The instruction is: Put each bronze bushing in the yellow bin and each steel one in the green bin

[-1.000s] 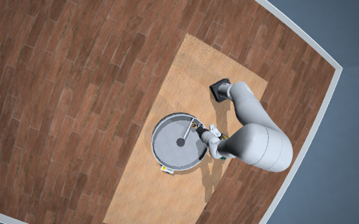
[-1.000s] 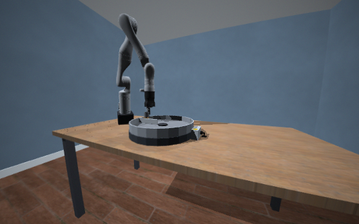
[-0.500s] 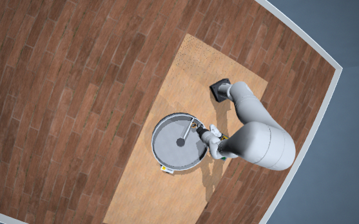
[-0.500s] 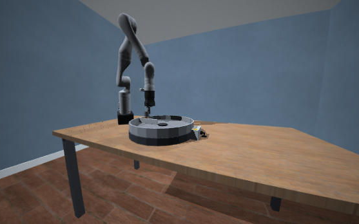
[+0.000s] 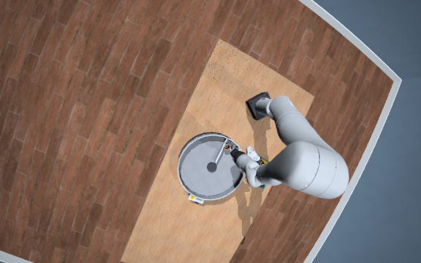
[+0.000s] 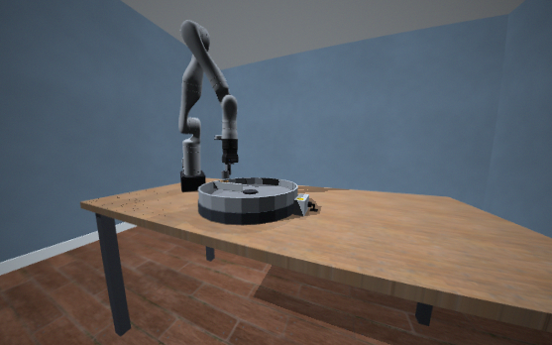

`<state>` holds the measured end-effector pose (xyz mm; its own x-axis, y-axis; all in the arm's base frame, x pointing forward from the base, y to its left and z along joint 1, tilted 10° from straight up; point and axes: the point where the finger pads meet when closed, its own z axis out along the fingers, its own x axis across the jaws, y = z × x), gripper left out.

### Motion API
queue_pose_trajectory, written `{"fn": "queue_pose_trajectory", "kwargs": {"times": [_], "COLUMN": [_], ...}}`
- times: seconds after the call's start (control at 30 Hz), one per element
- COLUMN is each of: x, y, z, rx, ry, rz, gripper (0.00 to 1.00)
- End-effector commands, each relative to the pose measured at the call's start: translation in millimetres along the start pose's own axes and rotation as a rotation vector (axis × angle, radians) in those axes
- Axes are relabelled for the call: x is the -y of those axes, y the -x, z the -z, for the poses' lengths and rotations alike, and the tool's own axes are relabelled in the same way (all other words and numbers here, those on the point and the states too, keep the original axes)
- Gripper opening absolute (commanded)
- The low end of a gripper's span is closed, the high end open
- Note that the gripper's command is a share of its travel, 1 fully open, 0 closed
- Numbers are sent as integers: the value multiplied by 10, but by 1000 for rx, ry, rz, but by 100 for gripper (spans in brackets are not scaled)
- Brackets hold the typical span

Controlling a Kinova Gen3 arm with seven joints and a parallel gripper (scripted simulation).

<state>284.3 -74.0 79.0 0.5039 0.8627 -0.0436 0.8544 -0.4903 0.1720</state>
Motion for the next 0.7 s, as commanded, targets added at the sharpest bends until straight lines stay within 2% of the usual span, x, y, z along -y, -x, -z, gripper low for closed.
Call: {"fn": "queue_pose_trajectory", "kwargs": {"times": [0.0,0.33,0.5,0.67], "x": [-12,-12,-10,-9], "y": [2,2,1,1], "z": [20,33,234,275], "rx": [0,0,0,0], "ry": [4,4,3,3], "rz": [-1,-2,-1,-1], "gripper": [0,0,0,0]}}
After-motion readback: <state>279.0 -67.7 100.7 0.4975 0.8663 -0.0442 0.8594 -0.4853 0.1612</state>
